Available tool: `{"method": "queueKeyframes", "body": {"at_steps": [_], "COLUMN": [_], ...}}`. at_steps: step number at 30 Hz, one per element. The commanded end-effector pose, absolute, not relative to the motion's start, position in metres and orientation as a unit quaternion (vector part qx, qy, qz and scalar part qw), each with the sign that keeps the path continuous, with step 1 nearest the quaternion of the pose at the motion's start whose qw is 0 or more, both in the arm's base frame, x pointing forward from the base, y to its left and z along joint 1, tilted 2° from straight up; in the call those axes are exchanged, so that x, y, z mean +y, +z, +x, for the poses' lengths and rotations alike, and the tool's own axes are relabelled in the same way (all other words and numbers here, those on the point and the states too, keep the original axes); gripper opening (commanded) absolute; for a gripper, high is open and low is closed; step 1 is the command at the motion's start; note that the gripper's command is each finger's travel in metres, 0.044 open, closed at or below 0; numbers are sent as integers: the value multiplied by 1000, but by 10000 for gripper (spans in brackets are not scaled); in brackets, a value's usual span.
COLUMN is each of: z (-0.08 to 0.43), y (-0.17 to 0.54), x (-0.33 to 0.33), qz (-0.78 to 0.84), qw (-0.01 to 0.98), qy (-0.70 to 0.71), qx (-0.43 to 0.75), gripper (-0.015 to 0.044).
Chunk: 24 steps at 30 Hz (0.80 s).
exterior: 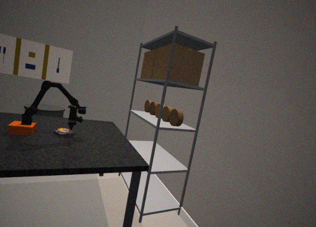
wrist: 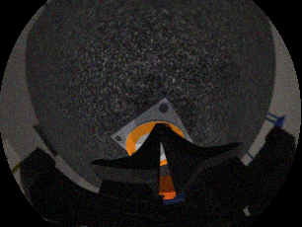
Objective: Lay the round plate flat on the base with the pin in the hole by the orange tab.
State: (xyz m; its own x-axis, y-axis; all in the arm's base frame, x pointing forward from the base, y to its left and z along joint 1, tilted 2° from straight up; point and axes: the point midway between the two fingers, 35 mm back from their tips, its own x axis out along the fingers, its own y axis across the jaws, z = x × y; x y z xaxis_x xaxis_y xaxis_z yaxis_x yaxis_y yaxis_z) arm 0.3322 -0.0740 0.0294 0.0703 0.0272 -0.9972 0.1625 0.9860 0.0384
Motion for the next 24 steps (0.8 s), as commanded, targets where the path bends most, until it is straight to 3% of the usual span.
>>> {"method": "queueKeyframes", "body": {"at_steps": [1,24], "z": [330,321], "y": [27,26], "x": [-82,-92], "qz": [68,67], "qw": [726,726], "qy": [-55,-55], "qx": [682,682], "gripper": [0,0]}}
